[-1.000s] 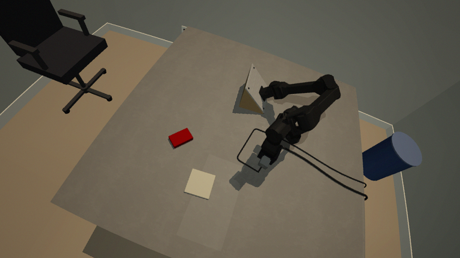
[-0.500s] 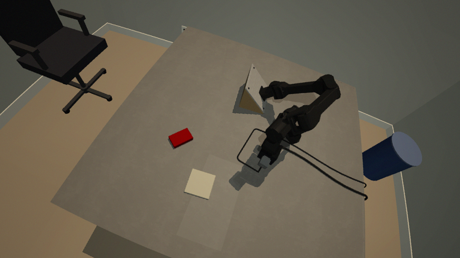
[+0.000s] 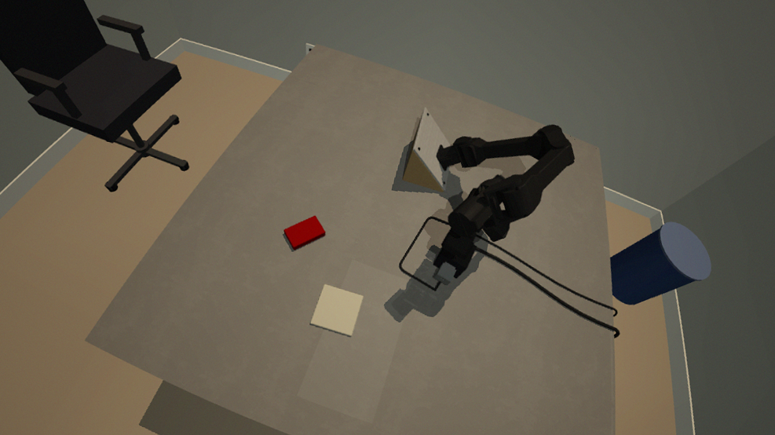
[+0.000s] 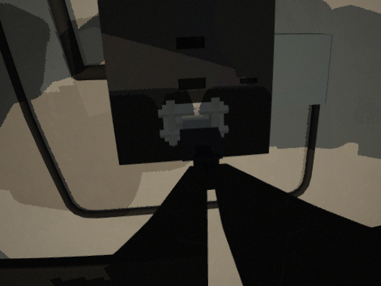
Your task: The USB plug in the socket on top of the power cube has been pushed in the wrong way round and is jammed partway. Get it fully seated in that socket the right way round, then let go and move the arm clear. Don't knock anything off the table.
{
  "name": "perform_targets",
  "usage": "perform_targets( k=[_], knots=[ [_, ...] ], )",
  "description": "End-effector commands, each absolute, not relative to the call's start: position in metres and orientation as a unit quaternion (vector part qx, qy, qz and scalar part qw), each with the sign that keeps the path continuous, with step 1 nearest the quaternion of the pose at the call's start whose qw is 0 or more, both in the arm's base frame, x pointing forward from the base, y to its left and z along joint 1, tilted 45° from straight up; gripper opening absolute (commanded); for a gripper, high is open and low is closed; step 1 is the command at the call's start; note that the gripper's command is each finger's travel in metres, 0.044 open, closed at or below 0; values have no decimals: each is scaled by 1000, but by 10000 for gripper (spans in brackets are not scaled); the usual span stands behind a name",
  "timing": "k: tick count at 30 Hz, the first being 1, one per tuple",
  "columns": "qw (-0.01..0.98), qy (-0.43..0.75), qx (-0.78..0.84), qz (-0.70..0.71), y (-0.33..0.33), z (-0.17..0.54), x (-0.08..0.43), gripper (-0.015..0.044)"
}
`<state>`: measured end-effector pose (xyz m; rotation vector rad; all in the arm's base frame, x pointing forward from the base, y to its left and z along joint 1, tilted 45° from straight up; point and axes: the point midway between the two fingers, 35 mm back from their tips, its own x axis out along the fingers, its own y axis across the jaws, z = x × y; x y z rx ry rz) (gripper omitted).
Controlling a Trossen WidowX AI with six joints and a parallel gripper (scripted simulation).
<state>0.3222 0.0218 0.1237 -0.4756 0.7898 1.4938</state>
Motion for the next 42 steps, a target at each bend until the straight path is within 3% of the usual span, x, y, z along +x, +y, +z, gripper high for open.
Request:
perform_targets(
  k=[1, 25, 42],
  knots=[
    [638, 346, -211, 655, 20, 125, 323, 0],
    [638, 348, -208, 654, 10, 135, 324, 0],
    [668, 471, -75, 571, 11, 135, 324, 0]
  ],
)
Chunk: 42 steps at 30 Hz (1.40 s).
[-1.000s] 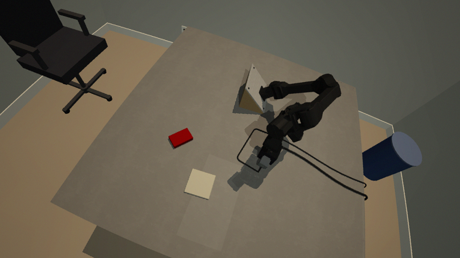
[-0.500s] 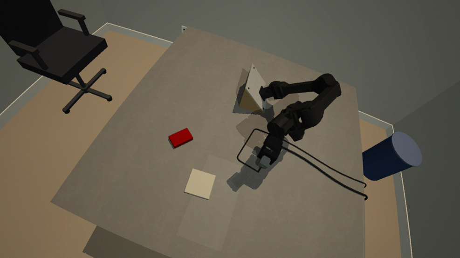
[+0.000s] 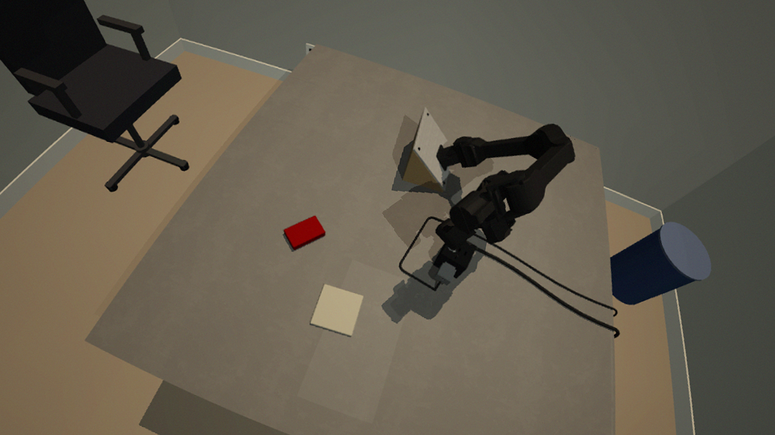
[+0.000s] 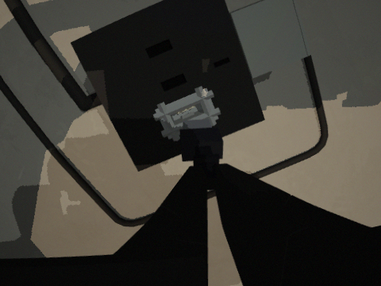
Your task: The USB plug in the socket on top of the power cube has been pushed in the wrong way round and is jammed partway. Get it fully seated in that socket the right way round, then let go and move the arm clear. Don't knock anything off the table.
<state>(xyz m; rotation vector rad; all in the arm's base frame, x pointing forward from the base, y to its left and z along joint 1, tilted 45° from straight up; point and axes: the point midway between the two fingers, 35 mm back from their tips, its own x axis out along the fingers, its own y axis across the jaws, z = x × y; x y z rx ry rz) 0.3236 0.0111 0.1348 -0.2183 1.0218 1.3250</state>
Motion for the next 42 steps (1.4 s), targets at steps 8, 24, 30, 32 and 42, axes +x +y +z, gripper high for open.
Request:
perform_targets(
  k=[8, 24, 30, 32, 42],
  knots=[
    [672, 528, -5, 519, 11, 135, 324, 0],
    [658, 625, 134, 398, 11, 135, 324, 0],
    [646, 654, 186, 348, 11, 135, 324, 0],
    [641, 663, 203, 330, 11, 135, 324, 0],
    [609, 700, 284, 241, 11, 135, 324, 0]
  ],
)
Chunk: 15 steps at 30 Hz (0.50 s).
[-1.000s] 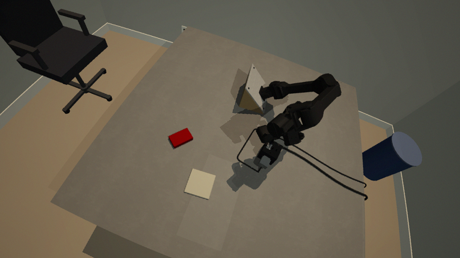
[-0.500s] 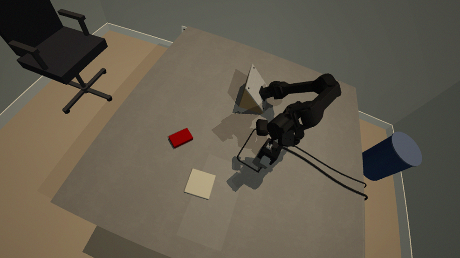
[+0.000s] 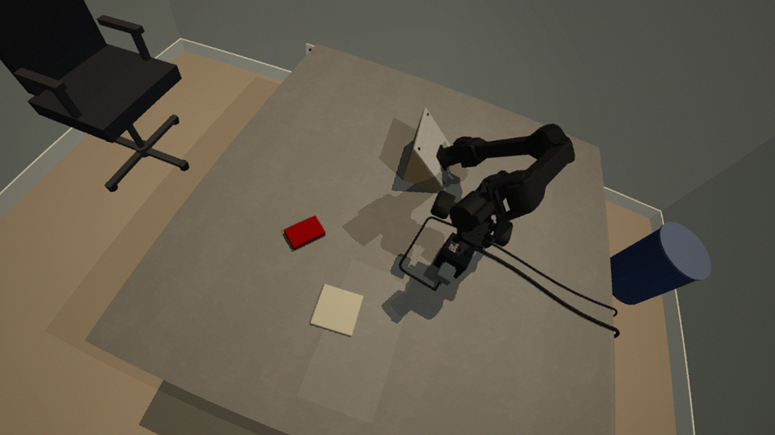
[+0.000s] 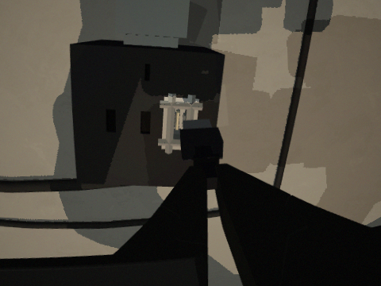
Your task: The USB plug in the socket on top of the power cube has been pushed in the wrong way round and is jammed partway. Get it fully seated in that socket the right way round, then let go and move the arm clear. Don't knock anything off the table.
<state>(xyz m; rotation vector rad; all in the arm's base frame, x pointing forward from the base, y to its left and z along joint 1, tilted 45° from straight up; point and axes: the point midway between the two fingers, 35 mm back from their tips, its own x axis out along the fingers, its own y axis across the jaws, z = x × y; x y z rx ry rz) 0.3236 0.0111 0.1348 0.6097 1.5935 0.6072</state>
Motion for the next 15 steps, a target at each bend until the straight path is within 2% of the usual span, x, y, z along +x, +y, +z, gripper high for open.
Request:
perform_targets(
  k=[1, 15],
  knots=[
    [605, 703, 292, 232, 11, 135, 324, 0],
    [542, 734, 398, 100, 11, 135, 324, 0]
  ],
)
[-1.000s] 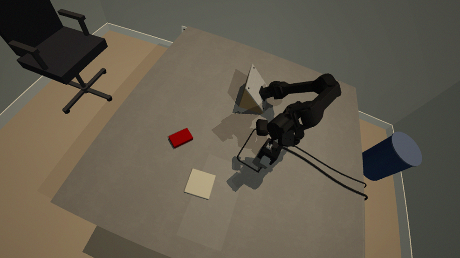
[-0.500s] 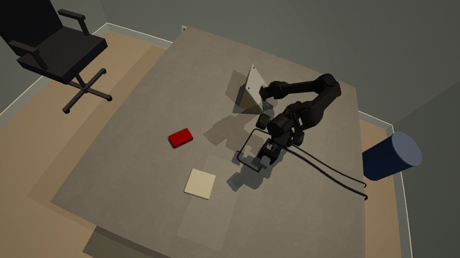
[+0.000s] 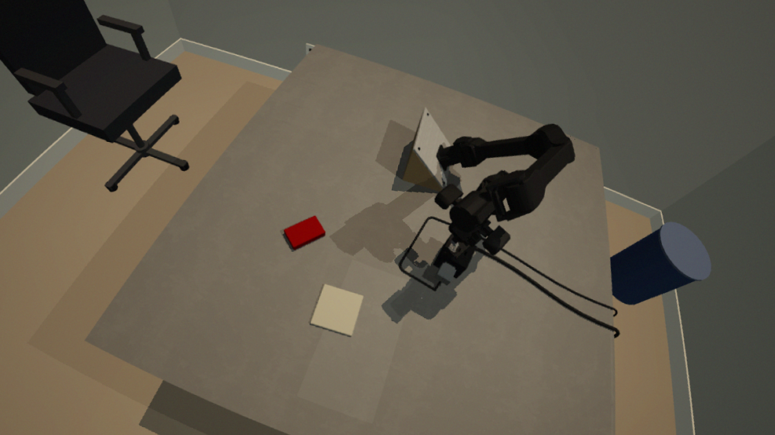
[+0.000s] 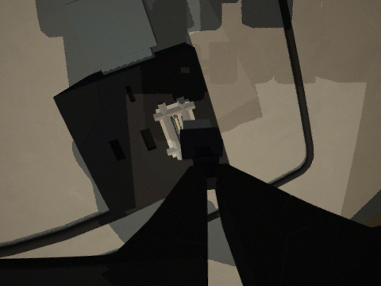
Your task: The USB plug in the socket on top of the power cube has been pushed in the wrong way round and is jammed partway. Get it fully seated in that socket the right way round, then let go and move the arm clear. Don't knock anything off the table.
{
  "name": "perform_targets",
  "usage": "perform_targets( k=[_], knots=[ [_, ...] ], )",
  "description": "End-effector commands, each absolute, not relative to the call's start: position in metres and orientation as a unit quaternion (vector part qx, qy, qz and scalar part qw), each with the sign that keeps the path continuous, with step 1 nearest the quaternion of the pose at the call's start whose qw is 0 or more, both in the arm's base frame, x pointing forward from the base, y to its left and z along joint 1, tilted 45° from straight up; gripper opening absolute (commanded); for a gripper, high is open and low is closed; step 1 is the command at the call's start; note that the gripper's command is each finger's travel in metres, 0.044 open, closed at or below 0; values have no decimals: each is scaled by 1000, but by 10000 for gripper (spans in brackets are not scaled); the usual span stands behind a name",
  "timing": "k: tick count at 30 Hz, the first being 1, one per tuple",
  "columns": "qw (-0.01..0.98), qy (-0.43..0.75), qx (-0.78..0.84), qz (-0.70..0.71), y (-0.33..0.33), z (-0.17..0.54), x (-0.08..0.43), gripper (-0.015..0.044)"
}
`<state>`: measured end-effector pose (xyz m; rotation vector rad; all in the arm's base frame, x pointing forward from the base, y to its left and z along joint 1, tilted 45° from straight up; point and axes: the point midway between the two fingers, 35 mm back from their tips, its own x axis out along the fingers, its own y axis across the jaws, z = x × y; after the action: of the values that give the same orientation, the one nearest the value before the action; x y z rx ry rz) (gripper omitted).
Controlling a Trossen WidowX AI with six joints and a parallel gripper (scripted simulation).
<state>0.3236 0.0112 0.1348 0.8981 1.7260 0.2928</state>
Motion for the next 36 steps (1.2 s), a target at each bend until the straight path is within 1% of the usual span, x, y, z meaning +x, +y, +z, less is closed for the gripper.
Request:
perform_targets(
  k=[1, 18, 36],
  knots=[
    [536, 735, 405, 90, 11, 135, 324, 0],
    [434, 737, 513, -74, 11, 135, 324, 0],
    [302, 699, 600, -244, 11, 135, 324, 0]
  ],
)
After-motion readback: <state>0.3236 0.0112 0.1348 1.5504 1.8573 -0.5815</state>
